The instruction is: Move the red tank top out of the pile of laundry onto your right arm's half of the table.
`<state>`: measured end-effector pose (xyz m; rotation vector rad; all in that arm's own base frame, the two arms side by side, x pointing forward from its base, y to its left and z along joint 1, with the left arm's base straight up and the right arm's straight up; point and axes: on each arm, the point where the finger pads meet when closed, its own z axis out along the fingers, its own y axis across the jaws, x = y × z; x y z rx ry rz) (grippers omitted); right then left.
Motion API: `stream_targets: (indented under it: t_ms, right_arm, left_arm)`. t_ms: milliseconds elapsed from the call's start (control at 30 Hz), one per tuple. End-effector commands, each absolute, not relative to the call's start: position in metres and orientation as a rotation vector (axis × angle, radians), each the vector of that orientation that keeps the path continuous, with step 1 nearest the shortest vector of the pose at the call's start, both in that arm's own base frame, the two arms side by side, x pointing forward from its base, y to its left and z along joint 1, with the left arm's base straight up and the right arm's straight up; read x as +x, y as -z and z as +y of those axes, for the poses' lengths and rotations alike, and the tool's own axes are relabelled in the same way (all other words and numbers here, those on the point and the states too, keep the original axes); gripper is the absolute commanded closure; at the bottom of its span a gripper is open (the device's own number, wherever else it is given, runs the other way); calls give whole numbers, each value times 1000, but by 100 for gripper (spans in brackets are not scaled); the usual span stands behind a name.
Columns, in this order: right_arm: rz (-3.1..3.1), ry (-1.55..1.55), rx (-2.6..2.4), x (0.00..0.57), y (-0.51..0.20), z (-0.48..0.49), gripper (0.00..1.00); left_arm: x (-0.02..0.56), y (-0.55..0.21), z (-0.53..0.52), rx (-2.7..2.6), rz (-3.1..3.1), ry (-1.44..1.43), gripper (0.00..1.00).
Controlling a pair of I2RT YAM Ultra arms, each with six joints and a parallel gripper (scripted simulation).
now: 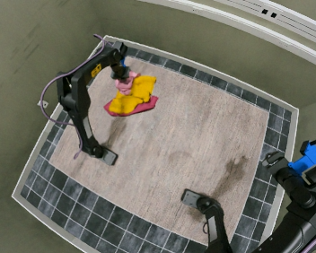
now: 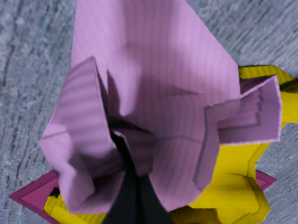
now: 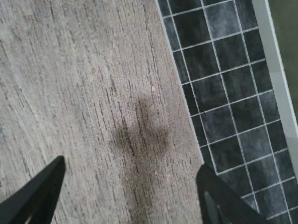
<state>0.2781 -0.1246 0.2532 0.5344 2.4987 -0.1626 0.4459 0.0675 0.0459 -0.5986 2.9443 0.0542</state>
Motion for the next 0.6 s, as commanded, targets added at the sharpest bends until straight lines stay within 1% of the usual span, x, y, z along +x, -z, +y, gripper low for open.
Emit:
stream_targets:
  t_ms: [0,33,133,233,300,333,467,500,567]
  right_arm:
    - [2404,180,504,284,-283,-126,8]
    - [2404,180,504,284,-283,-126,8]
    - [2404,180,504,284,-283,-126,8]
    - [2404,180,504,284,-283,-126,8]
    - [2404,180,504,284,-283,-126,8]
    - [2404,180,504,284,-283,-126,8]
    - [2404,180,504,284,-283,-126,8]
    - [2404,180,504,284,-283,-126,8]
    - [2404,180,504,284,-283,-126,8]
  left_arm:
    - [440,-25,68,-640,3004,-24,100]
    - [426,-10,65,-656,3058,-20,100]
    - [431,-5,66,-655,3061,-1,100]
    - [422,10,65,-680,3105,13,100]
    - [435,-1,67,-672,3060,23,100]
    - [425,7,65,-686,3090,24,100]
    - [434,1,63,-654,3066,23,100]
    - [421,22,61,-642,3120,-20,100]
    - [417,22,62,-649,3141,-26,100]
